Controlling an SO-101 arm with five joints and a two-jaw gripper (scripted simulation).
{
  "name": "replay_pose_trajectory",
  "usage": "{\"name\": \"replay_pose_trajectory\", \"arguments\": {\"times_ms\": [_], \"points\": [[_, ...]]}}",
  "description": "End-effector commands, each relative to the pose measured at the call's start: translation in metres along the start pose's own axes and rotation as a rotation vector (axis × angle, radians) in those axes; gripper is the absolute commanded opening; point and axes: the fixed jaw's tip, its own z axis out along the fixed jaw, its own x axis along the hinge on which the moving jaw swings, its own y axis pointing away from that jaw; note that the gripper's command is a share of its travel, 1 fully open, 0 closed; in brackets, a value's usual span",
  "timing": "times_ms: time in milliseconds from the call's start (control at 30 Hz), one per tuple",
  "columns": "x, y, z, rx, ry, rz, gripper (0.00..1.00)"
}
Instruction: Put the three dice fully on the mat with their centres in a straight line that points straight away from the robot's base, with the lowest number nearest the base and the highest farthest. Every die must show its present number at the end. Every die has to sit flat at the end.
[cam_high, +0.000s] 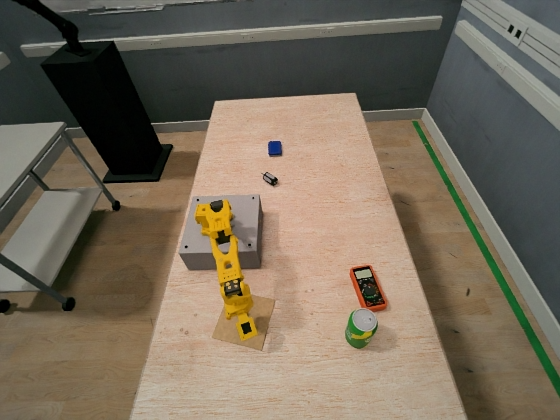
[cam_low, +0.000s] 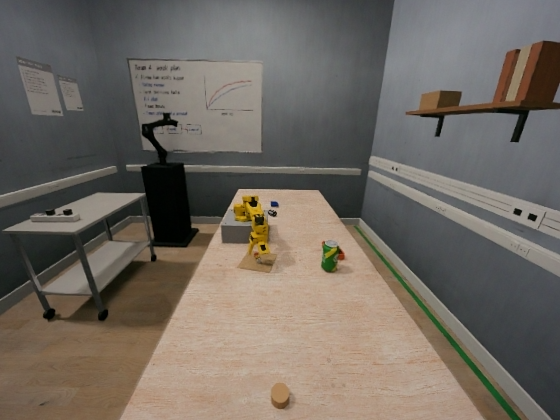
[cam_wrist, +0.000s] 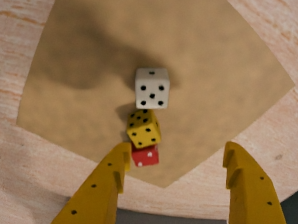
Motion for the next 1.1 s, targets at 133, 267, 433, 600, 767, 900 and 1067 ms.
{"name": "replay_pose_trajectory", "arguments": {"times_ms": [133, 267, 433, 600, 767, 900, 1067], "points": [[-0.0045, -0.0025, -0.0187, 0.002, -0.034, 0.014, 0.27], [-0.0046, -0.0025, -0.0189, 0.002, -0.035, 0.014, 0.27], [-0.0046, -0.0025, -0.0189, 0.002, -0.035, 0.014, 0.27], [-0.0046, -0.0025, -0.0189, 0.002, -0.035, 0.014, 0.27], [-0.0046, -0.0025, -0.0189, 0.002, -0.035, 0.014, 0.27], [-0.0046, -0.0024, -0.0189, 0.002, -0.035, 0.014, 0.27], [-0.0040, 0.0022, -0.0203, 0.002, -0.028, -0.002, 0.27]]}}
